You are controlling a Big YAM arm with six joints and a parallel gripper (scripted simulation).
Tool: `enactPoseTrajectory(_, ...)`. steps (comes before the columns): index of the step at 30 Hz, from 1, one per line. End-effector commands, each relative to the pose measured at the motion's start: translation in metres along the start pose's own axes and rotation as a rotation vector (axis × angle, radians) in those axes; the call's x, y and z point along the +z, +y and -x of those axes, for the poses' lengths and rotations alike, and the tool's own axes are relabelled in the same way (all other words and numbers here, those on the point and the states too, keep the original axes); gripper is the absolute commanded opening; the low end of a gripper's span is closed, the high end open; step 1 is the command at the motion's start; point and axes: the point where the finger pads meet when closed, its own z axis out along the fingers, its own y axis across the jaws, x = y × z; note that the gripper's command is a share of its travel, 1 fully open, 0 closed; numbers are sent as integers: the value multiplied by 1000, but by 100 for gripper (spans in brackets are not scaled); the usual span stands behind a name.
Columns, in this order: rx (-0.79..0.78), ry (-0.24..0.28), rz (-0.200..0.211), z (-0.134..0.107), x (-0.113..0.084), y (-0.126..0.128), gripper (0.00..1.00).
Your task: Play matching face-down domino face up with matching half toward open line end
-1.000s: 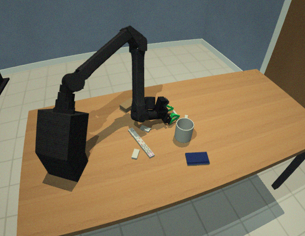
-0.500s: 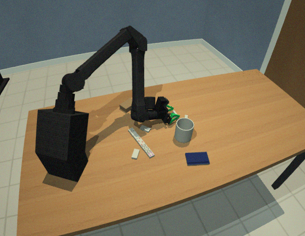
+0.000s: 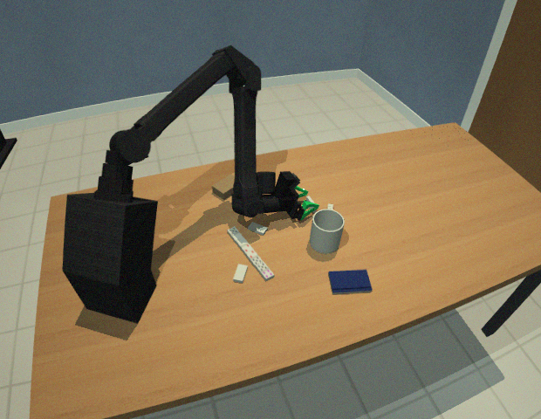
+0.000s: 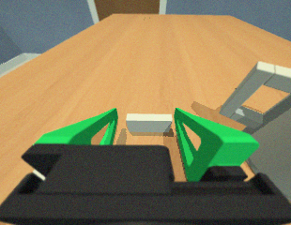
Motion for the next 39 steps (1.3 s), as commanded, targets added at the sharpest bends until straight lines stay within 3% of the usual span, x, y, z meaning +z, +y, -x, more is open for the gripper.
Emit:
enactPoseTrajectory(1, -1, -20, 7, 4, 0, 0, 76)
enactPoseTrajectory(8, -2, -51, 23, 6, -4, 0, 76)
enactPoseTrajectory(15, -2, -51, 23, 6, -4, 0, 76)
enactPoseTrajectory(16, 0, -11, 2, 4, 0, 0, 76)
enactPoseTrajectory(25, -2, -51, 23, 6, -4, 0, 76)
enactPoseTrajectory(32, -2, -51, 23, 6, -4, 0, 76)
enactPoseTrajectory(33, 0, -11, 2, 4, 0, 0, 76)
enactPoseTrajectory(39, -2, -38, 16, 5, -2, 0, 76)
